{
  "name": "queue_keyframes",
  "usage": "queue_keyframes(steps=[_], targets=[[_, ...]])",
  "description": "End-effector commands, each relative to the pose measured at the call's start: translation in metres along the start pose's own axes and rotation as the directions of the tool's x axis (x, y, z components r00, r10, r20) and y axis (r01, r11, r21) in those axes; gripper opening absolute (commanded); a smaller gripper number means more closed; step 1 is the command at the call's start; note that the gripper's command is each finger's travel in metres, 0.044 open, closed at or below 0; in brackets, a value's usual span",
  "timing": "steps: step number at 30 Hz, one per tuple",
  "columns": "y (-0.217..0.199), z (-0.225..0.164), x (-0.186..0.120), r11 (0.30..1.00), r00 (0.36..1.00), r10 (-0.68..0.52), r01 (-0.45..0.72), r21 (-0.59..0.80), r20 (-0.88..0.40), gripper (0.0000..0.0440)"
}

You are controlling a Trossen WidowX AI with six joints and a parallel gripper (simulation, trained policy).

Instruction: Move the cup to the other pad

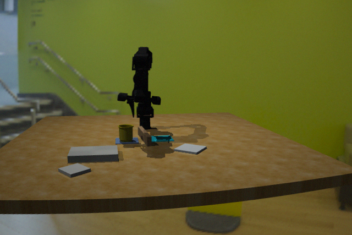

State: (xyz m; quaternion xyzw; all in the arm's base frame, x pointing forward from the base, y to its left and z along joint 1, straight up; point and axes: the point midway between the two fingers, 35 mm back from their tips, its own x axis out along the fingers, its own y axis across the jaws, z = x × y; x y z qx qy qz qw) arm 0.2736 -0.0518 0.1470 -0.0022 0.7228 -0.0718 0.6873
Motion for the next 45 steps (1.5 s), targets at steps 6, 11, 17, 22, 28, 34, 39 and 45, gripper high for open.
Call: queue_keyframes(steps=[6,11,17,22,28,34,39,45], targets=[[-0.012,-0.002,0.028,1.0,0.999,-0.004,0.002,-0.023,-0.049,0.0176],[-0.016,-0.003,0.044,0.999,0.998,0.0,-0.003,-0.045,-0.066,0.0181],[-0.019,-0.004,0.066,0.996,0.996,0.006,-0.014,-0.088,-0.085,0.0184],[-0.019,-0.006,0.083,0.989,0.995,0.019,-0.032,-0.141,-0.095,0.0186],[-0.02,-0.007,0.095,0.973,0.995,0.025,-0.046,-0.224,-0.096,0.0083],[-0.022,-0.009,0.092,0.954,0.995,0.03,-0.057,-0.294,-0.096,0.0002],[-0.023,-0.01,0.082,0.941,0.996,0.038,-0.063,-0.333,-0.082,0.0014],[-0.022,-0.011,0.067,0.928,0.997,0.046,-0.066,-0.367,-0.065,0.002]])
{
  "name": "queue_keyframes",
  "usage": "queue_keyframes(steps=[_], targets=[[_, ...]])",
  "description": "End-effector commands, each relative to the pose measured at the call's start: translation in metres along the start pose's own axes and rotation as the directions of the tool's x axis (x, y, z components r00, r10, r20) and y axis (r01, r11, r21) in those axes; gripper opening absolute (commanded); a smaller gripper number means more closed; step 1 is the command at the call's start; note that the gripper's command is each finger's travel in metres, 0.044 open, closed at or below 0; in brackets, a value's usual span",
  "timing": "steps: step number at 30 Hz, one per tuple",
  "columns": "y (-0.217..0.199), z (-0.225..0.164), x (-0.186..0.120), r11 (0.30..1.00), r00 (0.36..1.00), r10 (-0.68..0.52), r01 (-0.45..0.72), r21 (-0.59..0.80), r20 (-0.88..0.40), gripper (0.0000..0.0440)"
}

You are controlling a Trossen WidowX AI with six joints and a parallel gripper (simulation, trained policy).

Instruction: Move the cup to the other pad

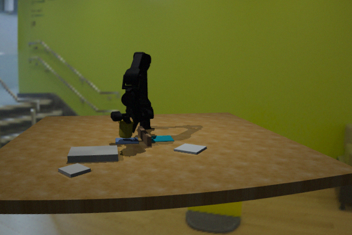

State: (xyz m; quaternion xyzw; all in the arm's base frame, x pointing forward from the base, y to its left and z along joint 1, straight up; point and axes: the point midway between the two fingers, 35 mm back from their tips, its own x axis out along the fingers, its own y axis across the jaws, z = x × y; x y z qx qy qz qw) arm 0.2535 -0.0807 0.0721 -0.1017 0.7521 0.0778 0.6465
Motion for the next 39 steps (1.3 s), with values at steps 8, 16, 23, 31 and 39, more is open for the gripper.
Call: queue_keyframes(steps=[8,16,23,31,39], targets=[[0.009,0.004,-0.034,0.998,0.998,-0.013,0.016,-0.056,0.061,0.0019],[0.023,0.014,-0.053,0.995,0.994,-0.027,0.036,-0.095,0.103,0.0014],[0.038,0.025,-0.065,0.99,0.989,-0.041,0.06,-0.128,0.144,0.0008],[0.059,0.038,-0.073,0.984,0.98,-0.052,0.082,-0.155,0.19,0.0],[0.082,0.049,-0.077,0.979,0.972,-0.055,0.097,-0.177,0.229,0.0]])
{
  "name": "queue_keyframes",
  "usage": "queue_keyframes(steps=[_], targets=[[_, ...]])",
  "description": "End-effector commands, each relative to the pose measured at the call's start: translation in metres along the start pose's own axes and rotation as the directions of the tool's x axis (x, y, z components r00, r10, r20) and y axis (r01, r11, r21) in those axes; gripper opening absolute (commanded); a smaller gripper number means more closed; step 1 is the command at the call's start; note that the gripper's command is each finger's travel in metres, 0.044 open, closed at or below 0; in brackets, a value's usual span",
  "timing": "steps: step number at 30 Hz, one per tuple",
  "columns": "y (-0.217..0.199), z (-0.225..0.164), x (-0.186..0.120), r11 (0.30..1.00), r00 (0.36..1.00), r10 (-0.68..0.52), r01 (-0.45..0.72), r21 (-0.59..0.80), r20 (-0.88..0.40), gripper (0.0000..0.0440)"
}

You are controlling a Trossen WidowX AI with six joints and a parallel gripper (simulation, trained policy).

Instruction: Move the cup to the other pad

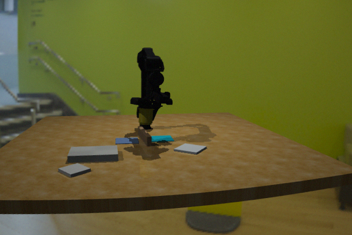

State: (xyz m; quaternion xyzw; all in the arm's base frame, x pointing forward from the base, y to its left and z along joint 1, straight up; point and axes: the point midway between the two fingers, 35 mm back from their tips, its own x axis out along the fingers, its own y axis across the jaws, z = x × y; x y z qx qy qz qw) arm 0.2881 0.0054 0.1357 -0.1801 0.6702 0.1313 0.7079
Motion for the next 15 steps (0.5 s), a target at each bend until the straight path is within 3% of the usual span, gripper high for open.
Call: queue_keyframes(steps=[1,15], targets=[[0.01,0.008,-0.004,1.0,0.999,-0.005,0.005,-0.008,0.032,0.0],[0.053,0.023,0.002,0.999,0.998,-0.005,0.007,-0.036,0.07,0.0]])
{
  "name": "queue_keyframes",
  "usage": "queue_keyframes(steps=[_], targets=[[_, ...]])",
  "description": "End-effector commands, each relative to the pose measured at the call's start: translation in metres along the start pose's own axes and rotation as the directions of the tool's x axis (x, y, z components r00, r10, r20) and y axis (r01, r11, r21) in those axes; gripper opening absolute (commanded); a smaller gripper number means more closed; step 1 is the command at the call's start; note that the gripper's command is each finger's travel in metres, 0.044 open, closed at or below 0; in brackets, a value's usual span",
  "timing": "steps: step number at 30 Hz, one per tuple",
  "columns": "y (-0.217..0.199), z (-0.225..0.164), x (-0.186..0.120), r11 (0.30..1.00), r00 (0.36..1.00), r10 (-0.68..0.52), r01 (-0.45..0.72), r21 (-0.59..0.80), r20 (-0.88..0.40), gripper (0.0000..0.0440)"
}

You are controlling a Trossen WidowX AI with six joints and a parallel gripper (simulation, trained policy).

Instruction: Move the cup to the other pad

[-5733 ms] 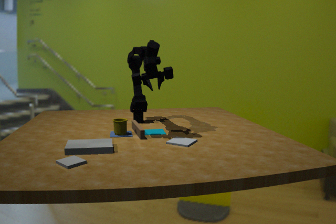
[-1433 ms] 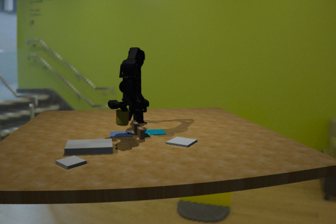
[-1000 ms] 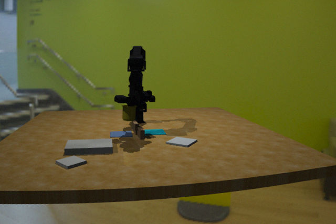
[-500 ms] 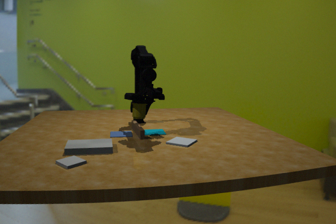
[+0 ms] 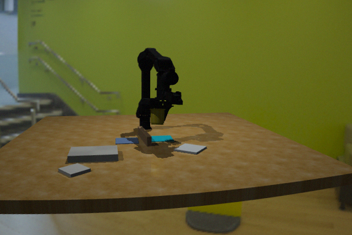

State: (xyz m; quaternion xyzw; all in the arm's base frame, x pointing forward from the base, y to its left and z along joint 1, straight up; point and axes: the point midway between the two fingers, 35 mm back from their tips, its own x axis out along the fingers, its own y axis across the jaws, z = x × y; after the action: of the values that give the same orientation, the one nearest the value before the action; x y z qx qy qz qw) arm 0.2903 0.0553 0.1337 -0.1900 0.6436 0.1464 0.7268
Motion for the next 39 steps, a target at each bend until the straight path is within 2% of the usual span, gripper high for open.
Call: queue_keyframes(steps=[1,20,26,36,39], targets=[[0.011,0.0,0.004,1.0,1.0,0.001,-0.001,-0.003,0.005,0.0],[0.042,-0.018,0.045,1.0,1.0,-0.006,0.007,0.024,-0.015,0.0],[0.047,-0.029,0.057,0.999,0.999,-0.008,0.009,0.041,-0.032,0.0012],[0.047,-0.035,0.069,0.997,1.0,-0.013,0.014,0.07,-0.017,0.0073],[0.046,-0.032,0.065,0.996,1.0,-0.009,0.008,0.085,0.008,0.0119]])
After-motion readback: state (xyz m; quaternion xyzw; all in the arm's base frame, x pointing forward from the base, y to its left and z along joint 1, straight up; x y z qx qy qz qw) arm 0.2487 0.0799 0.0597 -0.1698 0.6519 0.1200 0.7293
